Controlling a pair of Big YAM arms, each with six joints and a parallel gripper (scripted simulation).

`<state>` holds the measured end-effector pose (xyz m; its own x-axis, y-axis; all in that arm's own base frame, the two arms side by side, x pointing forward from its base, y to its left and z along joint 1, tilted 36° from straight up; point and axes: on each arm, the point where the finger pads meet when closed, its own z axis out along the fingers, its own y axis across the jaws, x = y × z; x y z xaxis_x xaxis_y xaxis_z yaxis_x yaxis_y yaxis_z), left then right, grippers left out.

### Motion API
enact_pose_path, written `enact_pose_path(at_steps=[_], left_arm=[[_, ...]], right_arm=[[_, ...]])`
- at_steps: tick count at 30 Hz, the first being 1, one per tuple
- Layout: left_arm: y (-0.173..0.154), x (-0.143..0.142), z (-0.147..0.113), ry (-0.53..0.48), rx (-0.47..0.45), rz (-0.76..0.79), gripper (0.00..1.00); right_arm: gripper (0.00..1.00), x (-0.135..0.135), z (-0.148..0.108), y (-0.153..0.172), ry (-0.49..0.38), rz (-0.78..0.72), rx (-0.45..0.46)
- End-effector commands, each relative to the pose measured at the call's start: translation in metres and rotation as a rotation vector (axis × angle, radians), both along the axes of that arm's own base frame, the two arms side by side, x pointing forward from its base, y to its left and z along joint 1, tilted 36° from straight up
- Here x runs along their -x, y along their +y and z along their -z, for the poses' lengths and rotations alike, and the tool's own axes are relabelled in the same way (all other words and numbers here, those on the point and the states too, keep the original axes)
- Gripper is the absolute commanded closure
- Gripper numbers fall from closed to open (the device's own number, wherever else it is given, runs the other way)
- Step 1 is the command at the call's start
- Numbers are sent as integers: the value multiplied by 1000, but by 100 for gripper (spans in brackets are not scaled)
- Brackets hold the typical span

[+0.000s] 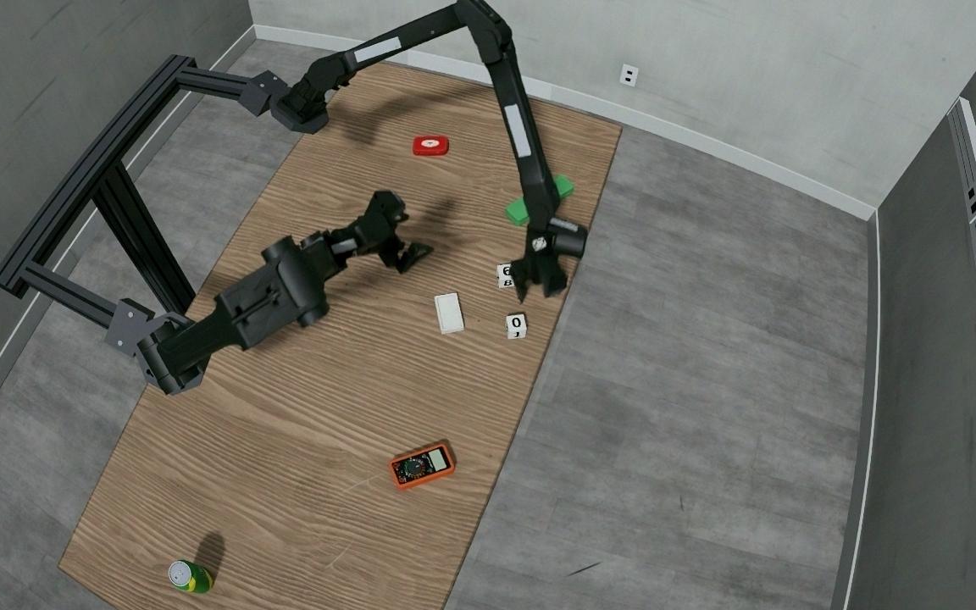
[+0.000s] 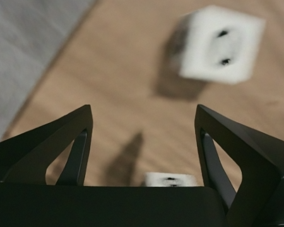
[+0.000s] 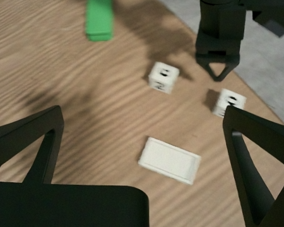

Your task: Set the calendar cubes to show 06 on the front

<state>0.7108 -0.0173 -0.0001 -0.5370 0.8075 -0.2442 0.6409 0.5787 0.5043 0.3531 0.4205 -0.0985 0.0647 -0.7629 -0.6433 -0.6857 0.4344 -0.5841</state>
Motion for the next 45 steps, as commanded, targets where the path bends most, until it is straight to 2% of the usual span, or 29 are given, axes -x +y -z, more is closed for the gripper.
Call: enact_pose_path(at_steps=[1,3,4,7,9,11,17,19,20,23,24,28,31,33,34,37,38,45], left_arm=[[32,-1,11,-30,0,61,36],[32,0,13,-48,28,98,36],[17,0,14,-71,55,155,36],[14,7,17,-135,128,271,36],[24,13,16,-184,171,330,36],[22,18,0,-252,204,405,36],[17,44,-6,-381,288,590,36],[17,44,-6,-381,288,590,36],[16,52,7,-379,308,611,36],[15,66,3,-430,337,679,36],[18,73,16,-423,360,684,36],[45,89,27,-446,399,686,36],[76,98,34,-426,450,624,36],[92,102,37,-416,452,588,36],[97,101,29,-426,442,581,36],[102,101,25,-429,437,574,36],[101,98,13,-441,424,581,36],[84,96,35,-423,438,594,36]], right_arm=[[0,-8,7,7,14,14,-1],[0,-12,-2,10,5,15,-14],[0,-12,-2,11,4,14,-15],[0,-12,-1,12,4,13,-15],[0,-12,-1,12,4,13,-15],[0,-12,-1,12,4,13,-15],[0,-12,-1,12,4,13,-15],[0,-12,-1,12,4,13,-15],[0,-12,-1,12,4,13,-15],[0,-12,-1,12,4,13,-15],[0,-9,-1,9,-2,8,-9],[0,-9,-1,9,-2,8,-9],[0,-9,-1,9,-2,8,-9],[0,-9,-1,9,-2,8,-9],[0,-9,-1,9,-2,8,-9],[0,-9,-1,9,-2,8,-9],[0,-9,-1,9,-2,8,-9],[0,-9,-1,9,-2,8,-9]])
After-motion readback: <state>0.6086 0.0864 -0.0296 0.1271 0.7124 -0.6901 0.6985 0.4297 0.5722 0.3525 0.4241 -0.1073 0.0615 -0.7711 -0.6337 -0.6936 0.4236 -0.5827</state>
